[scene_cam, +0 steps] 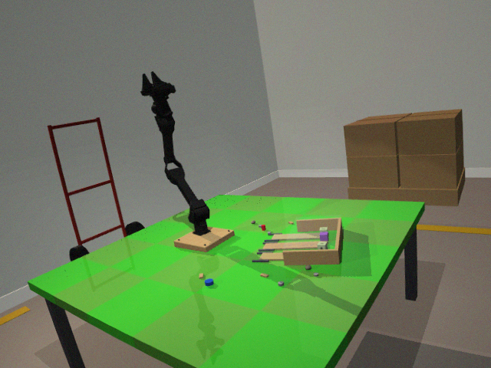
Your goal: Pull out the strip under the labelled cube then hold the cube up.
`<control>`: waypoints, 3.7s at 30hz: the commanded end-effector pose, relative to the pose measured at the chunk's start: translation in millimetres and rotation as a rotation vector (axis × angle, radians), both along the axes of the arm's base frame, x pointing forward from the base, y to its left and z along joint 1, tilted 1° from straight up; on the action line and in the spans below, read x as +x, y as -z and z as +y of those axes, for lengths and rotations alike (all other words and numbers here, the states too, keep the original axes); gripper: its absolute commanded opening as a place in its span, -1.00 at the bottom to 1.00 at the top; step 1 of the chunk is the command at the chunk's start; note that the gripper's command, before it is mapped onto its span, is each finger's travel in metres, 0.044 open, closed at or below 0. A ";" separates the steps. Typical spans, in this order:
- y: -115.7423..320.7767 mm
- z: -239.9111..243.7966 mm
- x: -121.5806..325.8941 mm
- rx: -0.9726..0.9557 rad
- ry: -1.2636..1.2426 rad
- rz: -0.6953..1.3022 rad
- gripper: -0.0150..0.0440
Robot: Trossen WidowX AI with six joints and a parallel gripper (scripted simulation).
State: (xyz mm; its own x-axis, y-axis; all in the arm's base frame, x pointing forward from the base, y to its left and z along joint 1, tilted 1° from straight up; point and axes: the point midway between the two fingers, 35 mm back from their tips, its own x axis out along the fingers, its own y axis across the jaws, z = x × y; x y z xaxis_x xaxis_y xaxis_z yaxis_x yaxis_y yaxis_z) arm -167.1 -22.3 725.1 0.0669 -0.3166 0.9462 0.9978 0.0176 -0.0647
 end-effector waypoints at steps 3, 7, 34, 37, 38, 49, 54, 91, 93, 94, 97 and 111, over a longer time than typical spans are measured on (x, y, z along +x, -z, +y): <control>5.2 -11.2 87.3 0.018 -0.181 0.160 0.86; 18.7 -14.6 151.7 0.047 -0.320 0.282 0.86; 303.3 51.6 456.9 0.615 -1.086 1.142 0.86; 351.1 65.6 469.6 0.736 -1.142 1.245 0.86; 367.3 70.1 472.4 0.778 -1.157 1.278 0.86; 519.2 106.6 463.1 1.231 -1.189 1.577 0.86; 519.2 106.6 463.1 1.231 -1.189 1.577 0.86; 624.7 194.5 501.2 1.396 -0.413 2.499 -0.49; 625.0 194.5 501.3 1.396 -0.413 2.499 -0.49; 625.8 194.5 501.4 1.396 -0.413 2.499 -0.49; 630.2 194.7 502.0 1.396 -0.413 2.499 -0.49; 653.3 195.0 504.2 1.396 -0.413 2.499 -0.49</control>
